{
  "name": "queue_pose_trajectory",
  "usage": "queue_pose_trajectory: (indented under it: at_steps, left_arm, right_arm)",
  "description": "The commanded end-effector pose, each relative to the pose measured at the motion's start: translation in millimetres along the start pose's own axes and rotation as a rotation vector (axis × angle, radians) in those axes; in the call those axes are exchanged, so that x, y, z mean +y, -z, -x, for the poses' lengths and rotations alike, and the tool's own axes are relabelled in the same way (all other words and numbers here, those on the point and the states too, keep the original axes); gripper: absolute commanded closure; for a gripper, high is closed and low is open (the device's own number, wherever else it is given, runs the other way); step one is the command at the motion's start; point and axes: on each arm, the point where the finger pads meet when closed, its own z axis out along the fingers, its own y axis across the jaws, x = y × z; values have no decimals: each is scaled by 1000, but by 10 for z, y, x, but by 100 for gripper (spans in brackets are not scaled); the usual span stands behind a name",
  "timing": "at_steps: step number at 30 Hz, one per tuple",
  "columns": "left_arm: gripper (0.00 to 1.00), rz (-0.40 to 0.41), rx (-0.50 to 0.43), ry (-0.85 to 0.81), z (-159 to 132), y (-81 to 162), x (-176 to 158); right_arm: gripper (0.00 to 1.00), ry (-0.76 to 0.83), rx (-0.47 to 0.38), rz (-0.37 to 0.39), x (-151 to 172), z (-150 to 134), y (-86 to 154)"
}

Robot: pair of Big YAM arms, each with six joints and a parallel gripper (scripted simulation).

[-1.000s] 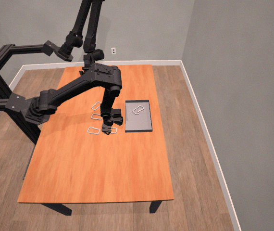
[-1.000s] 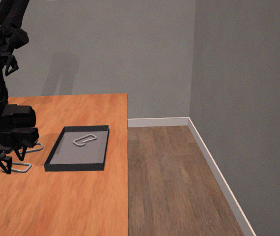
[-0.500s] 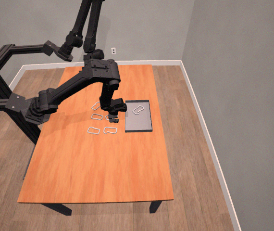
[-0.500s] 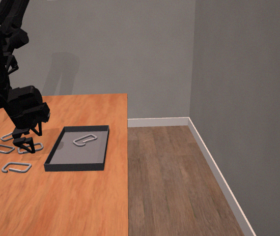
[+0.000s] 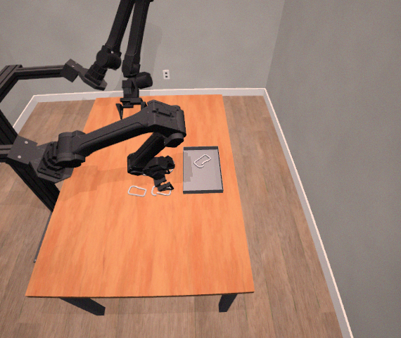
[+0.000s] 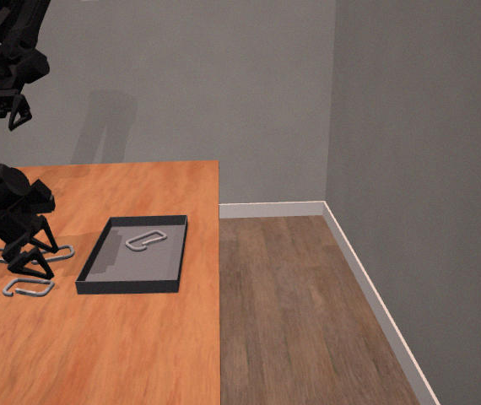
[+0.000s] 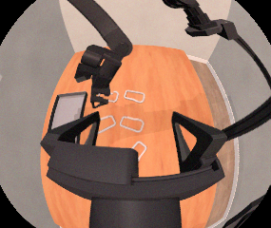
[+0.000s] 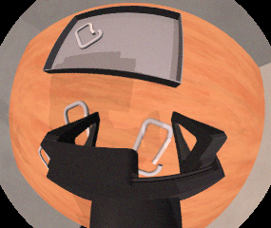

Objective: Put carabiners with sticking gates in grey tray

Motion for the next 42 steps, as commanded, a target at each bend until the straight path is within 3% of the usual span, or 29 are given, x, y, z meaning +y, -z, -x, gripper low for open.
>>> queue_pose_trajectory:
  at_steps: [1,5,10,28,34,36,40,42]
  left_arm:
    - [0,-3,-2,-11,14,-19,27]
    - [0,-3,-2,-11,14,-19,27]
    - [0,-3,-2,-11,14,-19,27]
    - [0,-3,-2,-11,14,-19,27]
    - [0,-3,-2,-11,14,-19,27]
    - [0,-3,-2,-11,14,-19,27]
    - [0,-3,-2,-11,14,-19,27]
    - [0,-3,-2,-11,14,-19,27]
  right_arm:
    - [0,73,-15,-32,-188,-261,158]
    - [0,87,-10,-39,-254,-466,311]
    - [0,91,-9,-33,-237,-528,373]
    - [0,76,-21,-33,-231,-456,359]
    - [68,-41,-49,7,-9,-35,83]
    - [69,-123,-19,26,114,85,-26]
    - [69,-268,123,33,367,183,-162]
    - [69,-268,123,33,367,183,-162]
